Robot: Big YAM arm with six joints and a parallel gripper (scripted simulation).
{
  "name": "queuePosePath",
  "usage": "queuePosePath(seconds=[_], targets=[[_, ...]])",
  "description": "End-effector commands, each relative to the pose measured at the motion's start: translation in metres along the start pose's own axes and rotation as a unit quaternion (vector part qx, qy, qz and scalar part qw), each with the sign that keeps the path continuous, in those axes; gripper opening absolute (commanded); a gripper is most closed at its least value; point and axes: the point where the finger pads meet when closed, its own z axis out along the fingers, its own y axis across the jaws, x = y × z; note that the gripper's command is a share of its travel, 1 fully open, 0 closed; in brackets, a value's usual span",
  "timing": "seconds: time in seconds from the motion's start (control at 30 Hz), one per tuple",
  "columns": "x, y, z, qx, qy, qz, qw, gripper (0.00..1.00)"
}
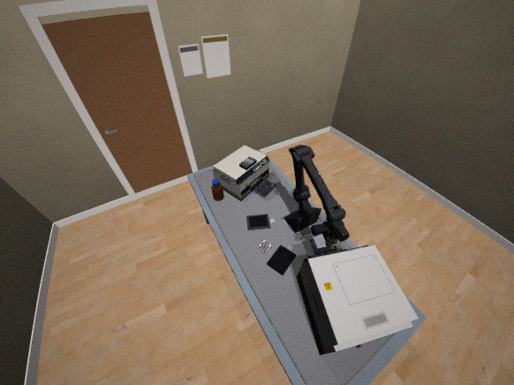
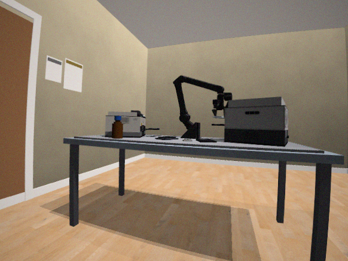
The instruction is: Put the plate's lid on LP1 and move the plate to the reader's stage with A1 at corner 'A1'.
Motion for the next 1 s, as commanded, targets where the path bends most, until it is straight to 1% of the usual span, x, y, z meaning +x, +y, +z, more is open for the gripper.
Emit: queuePosePath(seconds=[0.0,0.1,0.47,0.67,0.83,0.97], targets=[[-0.005,0.014,-0.015,-0.018,0.007,0.009,1.000,0.86],[-0.006,0.015,-0.020,-0.023,0.007,0.010,1.000,0.86],[-0.007,0.016,-0.024,-0.026,0.008,0.011,1.000,0.86],[-0.005,0.019,-0.016,-0.017,0.007,0.010,1.000,0.86],[-0.004,0.022,-0.012,-0.022,0.007,0.011,1.000,0.86],[-0.003,0.019,-0.004,-0.017,0.007,0.010,1.000,0.86]])
